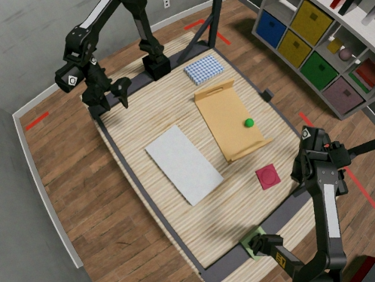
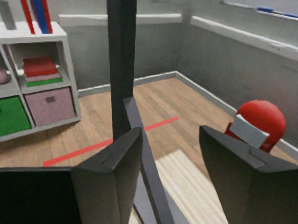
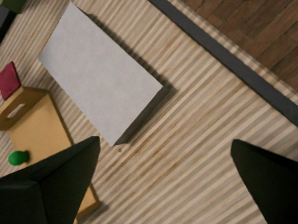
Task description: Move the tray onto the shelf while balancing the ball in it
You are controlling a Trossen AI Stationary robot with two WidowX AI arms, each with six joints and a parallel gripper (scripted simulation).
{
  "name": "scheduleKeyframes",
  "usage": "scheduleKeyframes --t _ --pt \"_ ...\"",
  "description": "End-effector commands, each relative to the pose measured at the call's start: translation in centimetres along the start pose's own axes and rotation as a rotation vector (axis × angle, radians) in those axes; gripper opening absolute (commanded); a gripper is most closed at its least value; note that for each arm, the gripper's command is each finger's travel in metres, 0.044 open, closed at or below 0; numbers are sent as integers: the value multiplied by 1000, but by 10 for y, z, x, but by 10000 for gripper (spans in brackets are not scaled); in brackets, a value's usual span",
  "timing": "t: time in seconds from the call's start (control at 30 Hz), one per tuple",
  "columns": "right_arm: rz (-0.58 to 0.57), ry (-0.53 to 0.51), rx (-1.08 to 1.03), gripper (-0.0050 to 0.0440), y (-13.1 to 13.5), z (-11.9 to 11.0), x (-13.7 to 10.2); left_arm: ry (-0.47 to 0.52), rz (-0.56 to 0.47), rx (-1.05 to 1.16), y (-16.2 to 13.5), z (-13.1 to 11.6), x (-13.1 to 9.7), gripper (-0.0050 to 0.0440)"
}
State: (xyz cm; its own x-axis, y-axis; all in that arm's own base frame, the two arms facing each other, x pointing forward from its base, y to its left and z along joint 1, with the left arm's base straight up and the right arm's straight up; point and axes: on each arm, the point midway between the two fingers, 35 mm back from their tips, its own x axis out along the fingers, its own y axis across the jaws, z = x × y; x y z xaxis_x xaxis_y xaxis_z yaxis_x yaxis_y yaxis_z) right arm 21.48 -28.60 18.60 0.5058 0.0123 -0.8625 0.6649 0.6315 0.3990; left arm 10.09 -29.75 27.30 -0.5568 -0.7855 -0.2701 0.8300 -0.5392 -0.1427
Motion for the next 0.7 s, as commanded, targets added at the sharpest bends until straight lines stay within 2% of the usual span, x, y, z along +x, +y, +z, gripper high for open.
scheduleKeyframes --t 0.0,0.1,0.13,0.67 --pt "-3 -32 -18 400 4 5 -9 -9 5 31 -3 8 -2 166" --pt "-3 -32 -18 400 4 5 -9 -9 5 31 -3 8 -2 166" --pt "-3 -32 -18 166 4 5 -9 -9 5 31 -3 8 -2 166" --pt "-3 -32 -18 166 4 5 -9 -9 5 31 -3 8 -2 166"
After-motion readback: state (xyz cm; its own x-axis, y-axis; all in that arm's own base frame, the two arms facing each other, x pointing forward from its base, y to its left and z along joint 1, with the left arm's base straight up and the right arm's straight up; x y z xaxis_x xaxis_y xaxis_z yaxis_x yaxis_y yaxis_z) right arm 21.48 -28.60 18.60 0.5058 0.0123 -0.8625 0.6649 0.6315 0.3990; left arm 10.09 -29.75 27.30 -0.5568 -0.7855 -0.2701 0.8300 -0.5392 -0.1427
